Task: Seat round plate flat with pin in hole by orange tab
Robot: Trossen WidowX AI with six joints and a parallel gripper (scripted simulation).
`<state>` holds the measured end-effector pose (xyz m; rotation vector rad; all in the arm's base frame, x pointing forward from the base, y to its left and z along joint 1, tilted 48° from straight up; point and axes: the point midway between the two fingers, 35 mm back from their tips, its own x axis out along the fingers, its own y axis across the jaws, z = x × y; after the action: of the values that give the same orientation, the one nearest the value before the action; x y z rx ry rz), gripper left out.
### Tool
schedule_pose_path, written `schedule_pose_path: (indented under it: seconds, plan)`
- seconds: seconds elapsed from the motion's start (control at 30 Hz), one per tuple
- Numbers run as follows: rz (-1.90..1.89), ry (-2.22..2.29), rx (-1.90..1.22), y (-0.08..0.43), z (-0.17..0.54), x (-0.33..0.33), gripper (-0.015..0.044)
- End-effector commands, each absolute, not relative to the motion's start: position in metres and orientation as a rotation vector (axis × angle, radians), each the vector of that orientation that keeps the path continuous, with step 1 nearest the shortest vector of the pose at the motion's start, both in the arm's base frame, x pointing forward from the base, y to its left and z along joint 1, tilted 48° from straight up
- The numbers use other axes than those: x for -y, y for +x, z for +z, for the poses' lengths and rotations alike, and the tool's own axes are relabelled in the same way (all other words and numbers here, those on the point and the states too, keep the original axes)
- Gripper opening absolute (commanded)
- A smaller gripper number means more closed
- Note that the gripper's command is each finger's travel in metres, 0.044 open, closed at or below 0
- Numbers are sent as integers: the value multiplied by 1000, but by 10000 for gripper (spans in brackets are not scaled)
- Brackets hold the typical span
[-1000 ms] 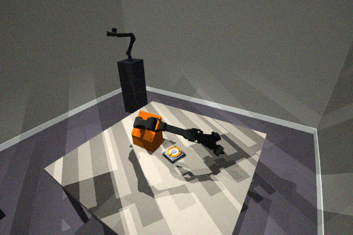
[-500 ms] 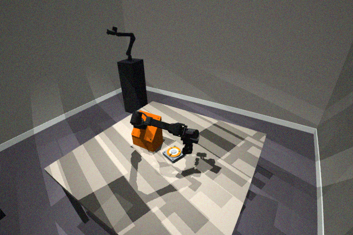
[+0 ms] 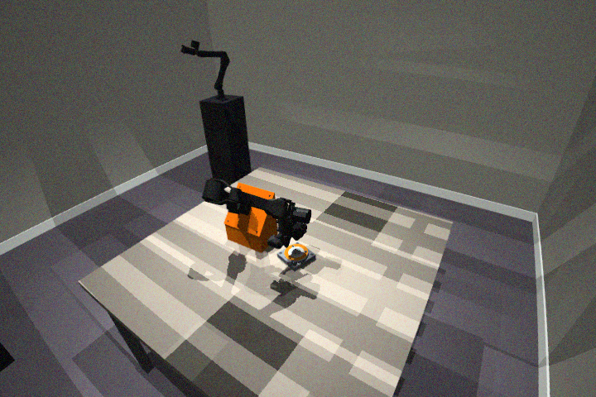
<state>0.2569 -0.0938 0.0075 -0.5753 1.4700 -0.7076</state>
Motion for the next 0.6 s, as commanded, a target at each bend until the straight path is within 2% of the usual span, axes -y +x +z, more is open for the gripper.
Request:
schedule_pose_path:
  seconds: [0.0, 0.57]
  plan:
    - [-726, -570, -1457, 254, 10, 95, 0]
    - [-727, -572, -1457, 254, -21, 131, 0]
